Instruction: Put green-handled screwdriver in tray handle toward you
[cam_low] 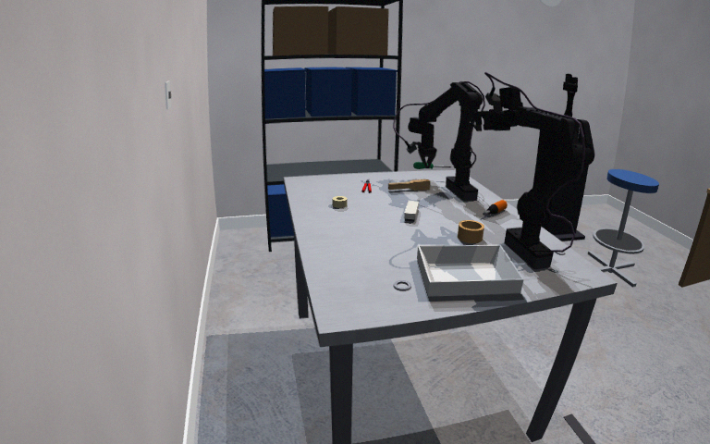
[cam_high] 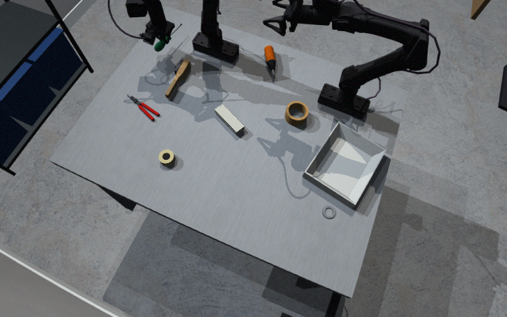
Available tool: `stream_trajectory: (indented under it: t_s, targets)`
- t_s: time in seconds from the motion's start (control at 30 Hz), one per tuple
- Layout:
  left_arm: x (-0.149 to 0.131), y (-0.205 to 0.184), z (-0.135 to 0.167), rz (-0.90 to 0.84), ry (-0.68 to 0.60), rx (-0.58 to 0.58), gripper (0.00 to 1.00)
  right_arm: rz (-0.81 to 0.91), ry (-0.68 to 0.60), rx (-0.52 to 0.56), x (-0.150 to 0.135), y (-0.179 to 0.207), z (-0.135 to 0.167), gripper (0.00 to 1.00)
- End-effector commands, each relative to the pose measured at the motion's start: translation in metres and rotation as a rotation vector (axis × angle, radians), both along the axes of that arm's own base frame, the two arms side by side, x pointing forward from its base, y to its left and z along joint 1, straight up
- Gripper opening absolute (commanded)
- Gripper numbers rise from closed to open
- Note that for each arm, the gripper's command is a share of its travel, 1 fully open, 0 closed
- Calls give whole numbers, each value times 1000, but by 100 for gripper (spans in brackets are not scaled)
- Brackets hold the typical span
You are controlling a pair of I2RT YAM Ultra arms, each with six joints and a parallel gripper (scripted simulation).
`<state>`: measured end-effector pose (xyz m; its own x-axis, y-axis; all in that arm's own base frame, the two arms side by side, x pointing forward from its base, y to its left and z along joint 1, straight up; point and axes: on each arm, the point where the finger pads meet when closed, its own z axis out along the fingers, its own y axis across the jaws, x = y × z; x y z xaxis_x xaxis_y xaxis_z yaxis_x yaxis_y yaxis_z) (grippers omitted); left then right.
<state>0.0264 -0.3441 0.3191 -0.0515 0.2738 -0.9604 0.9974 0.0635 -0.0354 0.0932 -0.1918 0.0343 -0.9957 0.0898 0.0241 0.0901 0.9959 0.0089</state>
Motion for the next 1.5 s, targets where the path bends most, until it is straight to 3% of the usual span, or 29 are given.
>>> stream_trajectory:
  t_s: [0.0, 0.03, 0.2, 0.3, 0.43, 0.53, 0.6, 0.87, 1.1, 1.17, 1.47]
  targets:
    - [5, 57, 20, 33, 14, 78, 100, 39, -28, -74, 19, -11, 13, 17]
    - [5, 57, 20, 33, 14, 78, 100, 39, -28, -74, 19, -11, 13, 17]
    - [-1, 158, 38, 72, 8, 65, 100, 203, -39, -124, 63, 4, 20, 17]
    - [-9, 218, 36, 96, 5, 41, 100, 330, -57, -159, 95, 23, 25, 17]
    - [-18, 268, 26, 116, 0, 12, 100, 488, -97, -207, 136, 54, 35, 17]
    - [-24, 293, 18, 127, -4, -11, 100, 634, -158, -229, 166, 85, 43, 17]
    - [-24, 293, 18, 127, -4, -11, 100, 634, -158, -229, 166, 85, 43, 17]
    - [-30, 325, 11, 151, -17, -70, 100, 1015, -332, -258, 221, 193, 65, 17]
    - [-30, 326, 12, 152, -17, -79, 100, 1403, -307, -189, 185, 290, 58, 17]
    - [-30, 326, 12, 152, -17, -79, 100, 1403, -307, -189, 185, 290, 58, 17]
    - [-30, 327, 12, 152, -17, -80, 100, 1853, -259, -125, 107, 374, 43, 17]
